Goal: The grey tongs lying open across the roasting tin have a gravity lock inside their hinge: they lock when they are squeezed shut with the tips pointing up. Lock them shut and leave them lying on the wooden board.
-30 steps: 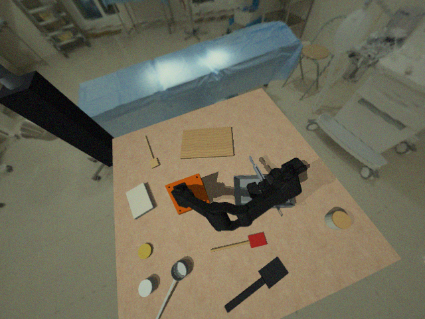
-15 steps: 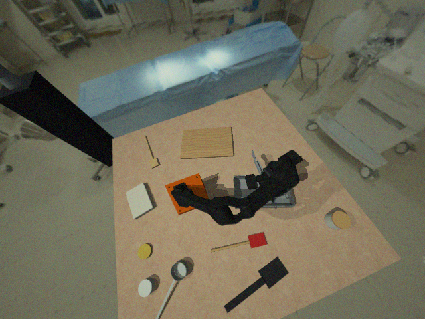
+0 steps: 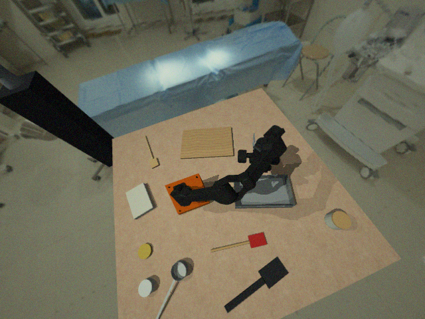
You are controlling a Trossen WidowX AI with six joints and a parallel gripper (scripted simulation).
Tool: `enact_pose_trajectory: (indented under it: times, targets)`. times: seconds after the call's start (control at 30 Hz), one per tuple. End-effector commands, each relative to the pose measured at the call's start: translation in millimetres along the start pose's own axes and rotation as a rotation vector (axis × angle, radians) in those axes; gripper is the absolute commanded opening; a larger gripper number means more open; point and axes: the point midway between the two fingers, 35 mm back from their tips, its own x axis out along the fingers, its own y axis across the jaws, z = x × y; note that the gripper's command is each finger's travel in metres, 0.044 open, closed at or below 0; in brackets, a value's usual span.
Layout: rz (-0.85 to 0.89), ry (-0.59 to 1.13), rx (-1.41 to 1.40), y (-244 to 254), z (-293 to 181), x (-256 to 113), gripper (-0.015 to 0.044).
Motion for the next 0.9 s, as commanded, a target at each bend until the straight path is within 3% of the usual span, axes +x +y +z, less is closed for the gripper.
enact_pose_trajectory:
  times: [0.0,0.5,0.87]
  targets:
    - [0.007,0.012,0.081,-12,-26,-4,-0.0150]
    - [0.014,0.000,0.396,-70,-103,-1,-0.0150]
    - [0.015,-0.001,0.373,-74,-108,-1,-0.0150]
